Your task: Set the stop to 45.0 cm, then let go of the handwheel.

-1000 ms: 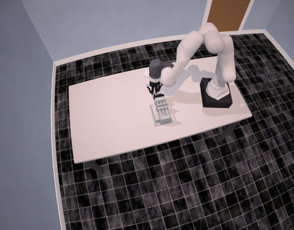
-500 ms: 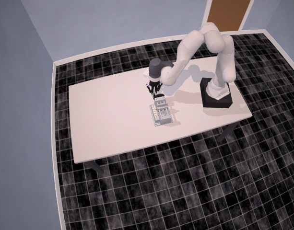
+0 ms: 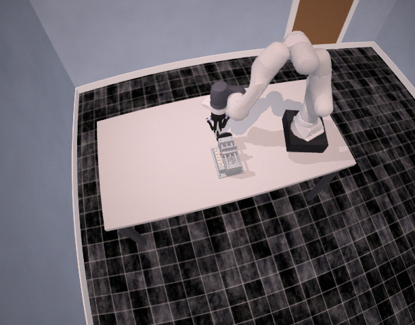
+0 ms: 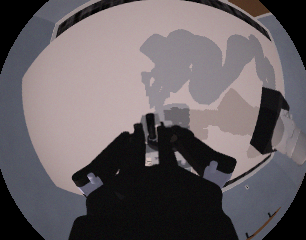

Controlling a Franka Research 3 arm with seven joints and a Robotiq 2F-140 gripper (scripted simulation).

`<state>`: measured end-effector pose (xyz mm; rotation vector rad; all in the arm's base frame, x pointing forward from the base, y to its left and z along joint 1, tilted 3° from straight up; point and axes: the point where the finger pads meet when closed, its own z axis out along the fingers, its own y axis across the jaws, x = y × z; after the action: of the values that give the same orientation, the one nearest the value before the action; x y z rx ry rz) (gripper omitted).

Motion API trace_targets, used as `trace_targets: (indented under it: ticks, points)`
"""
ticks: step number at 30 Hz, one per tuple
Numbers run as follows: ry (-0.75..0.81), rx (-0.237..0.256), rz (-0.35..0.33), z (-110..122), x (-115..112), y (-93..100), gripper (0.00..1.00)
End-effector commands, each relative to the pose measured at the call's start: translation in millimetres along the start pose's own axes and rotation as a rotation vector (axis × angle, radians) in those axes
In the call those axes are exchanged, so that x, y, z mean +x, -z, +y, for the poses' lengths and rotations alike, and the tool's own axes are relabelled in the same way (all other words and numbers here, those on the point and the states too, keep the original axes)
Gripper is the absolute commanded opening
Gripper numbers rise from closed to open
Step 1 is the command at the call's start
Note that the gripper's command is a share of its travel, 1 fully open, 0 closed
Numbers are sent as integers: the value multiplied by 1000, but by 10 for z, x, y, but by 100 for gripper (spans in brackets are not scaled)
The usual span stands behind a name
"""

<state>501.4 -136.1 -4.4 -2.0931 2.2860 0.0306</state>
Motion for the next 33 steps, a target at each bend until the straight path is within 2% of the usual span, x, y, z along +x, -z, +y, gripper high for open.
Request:
trace_targets:
  ticks: [1,33]
  points:
    - [1,-2,1,10,-4,34,4]
    - [1,-2,1,113,-4,199,4]
